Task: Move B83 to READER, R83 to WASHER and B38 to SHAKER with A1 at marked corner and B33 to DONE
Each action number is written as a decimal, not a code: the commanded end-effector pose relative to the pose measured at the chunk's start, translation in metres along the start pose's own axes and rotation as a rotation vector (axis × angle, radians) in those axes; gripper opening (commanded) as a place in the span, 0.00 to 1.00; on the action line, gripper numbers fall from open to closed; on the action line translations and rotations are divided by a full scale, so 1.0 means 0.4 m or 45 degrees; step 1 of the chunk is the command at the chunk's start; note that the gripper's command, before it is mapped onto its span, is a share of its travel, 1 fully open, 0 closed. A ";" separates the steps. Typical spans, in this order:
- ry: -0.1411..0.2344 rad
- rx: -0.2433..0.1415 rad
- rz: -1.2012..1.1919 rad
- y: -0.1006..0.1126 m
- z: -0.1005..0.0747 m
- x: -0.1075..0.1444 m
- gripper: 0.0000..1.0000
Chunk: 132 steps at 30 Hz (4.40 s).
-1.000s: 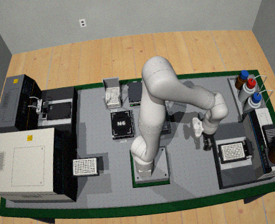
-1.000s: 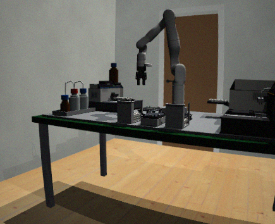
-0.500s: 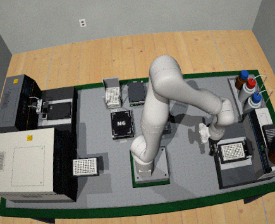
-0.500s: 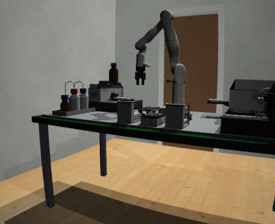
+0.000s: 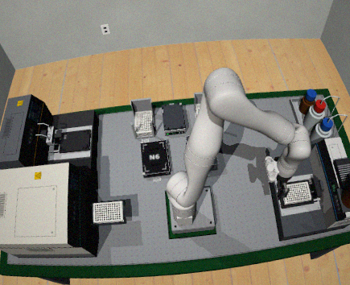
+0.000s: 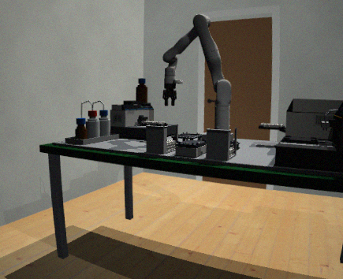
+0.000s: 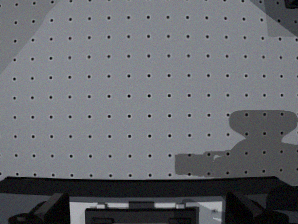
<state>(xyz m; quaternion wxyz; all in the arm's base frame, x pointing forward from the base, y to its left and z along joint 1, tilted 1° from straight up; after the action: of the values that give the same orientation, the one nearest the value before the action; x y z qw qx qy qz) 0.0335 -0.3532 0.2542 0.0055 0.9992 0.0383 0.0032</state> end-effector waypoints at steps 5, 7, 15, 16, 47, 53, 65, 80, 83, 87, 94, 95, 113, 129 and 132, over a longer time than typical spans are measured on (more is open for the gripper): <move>0.002 0.000 0.002 0.048 -0.001 -0.004 1.00; 0.002 0.000 0.002 0.065 -0.001 -0.006 1.00; 0.002 0.000 0.002 0.131 -0.001 -0.011 1.00; 0.002 0.000 0.002 0.139 -0.001 -0.012 1.00; 0.002 0.000 0.004 0.364 -0.001 -0.026 1.00; 0.002 0.000 0.004 0.414 -0.001 -0.030 1.00; 0.002 0.000 0.004 0.449 -0.001 -0.032 1.00; 0.002 0.000 0.004 0.448 -0.001 -0.032 1.00; 0.002 0.000 0.004 0.448 -0.001 -0.032 1.00; 0.002 0.000 0.004 0.448 -0.001 -0.032 1.00; 0.002 0.000 0.004 0.448 -0.001 -0.032 1.00; 0.002 0.000 0.004 0.448 -0.001 -0.032 1.00; 0.002 0.000 0.004 0.390 -0.001 -0.029 1.00; 0.002 0.000 0.004 0.308 -0.001 -0.026 1.00; 0.002 0.000 0.004 0.308 -0.001 -0.026 1.00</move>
<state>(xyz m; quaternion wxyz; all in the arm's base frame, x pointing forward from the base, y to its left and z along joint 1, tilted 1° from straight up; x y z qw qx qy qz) 0.0325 -0.4770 0.2551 0.0045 0.9993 0.0368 0.0038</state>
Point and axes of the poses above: the point where the finger pads meet when closed, its own z axis out along the fingers, its own x axis across the jaws, y = z × x, the point moved 8 cm from there along -z, back along the fingers, and after that the axes turned 2 degrees about -z, right-handed, at the moved point
